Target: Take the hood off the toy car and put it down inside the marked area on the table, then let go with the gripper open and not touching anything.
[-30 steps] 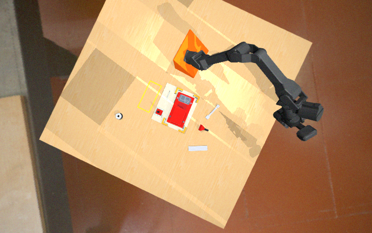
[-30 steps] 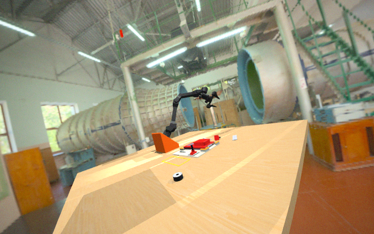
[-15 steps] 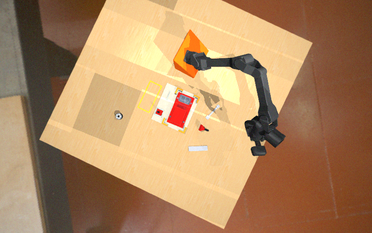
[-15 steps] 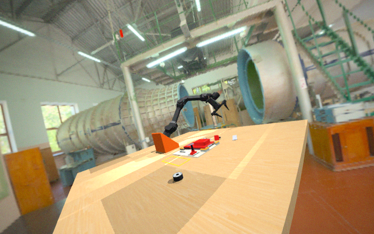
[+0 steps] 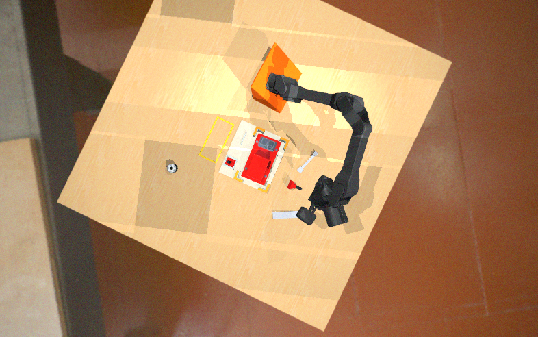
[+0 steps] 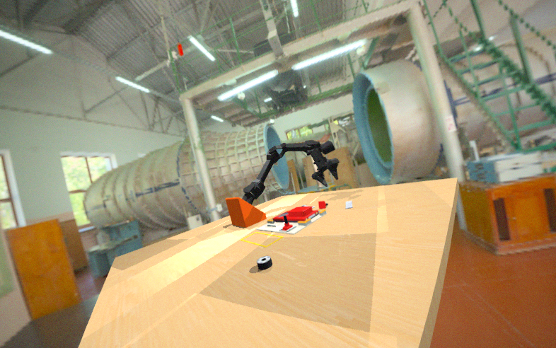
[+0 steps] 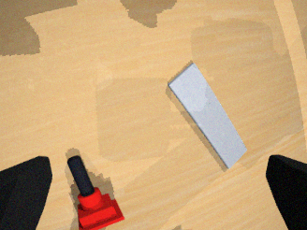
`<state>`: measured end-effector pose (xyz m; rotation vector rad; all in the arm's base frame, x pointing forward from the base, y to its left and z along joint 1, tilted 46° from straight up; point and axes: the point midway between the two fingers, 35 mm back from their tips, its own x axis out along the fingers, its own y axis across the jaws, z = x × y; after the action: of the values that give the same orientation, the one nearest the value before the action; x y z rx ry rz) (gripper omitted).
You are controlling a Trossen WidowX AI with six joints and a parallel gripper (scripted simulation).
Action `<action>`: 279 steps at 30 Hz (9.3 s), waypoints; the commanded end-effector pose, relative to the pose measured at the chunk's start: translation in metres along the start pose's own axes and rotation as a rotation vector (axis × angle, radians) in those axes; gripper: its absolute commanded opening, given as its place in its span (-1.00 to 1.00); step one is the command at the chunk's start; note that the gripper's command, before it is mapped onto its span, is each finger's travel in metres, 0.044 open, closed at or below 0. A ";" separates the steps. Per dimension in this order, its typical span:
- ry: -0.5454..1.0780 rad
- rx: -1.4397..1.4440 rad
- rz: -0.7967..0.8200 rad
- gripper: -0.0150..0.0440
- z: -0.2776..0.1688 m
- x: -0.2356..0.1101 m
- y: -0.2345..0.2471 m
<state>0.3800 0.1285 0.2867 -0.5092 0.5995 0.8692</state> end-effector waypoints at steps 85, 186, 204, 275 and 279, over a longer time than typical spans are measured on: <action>0.249 1.315 0.282 1.00 -0.252 0.045 -0.005; 0.245 1.310 0.278 -0.49 -0.251 0.064 0.001; 0.246 1.310 0.278 -0.49 -0.251 0.053 -0.003; 0.255 1.308 0.268 -0.49 -0.471 0.004 -0.028; 0.255 1.308 0.268 -0.49 -0.471 0.007 -0.028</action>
<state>0.2767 -0.1805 -0.0515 0.6816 1.3232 0.4929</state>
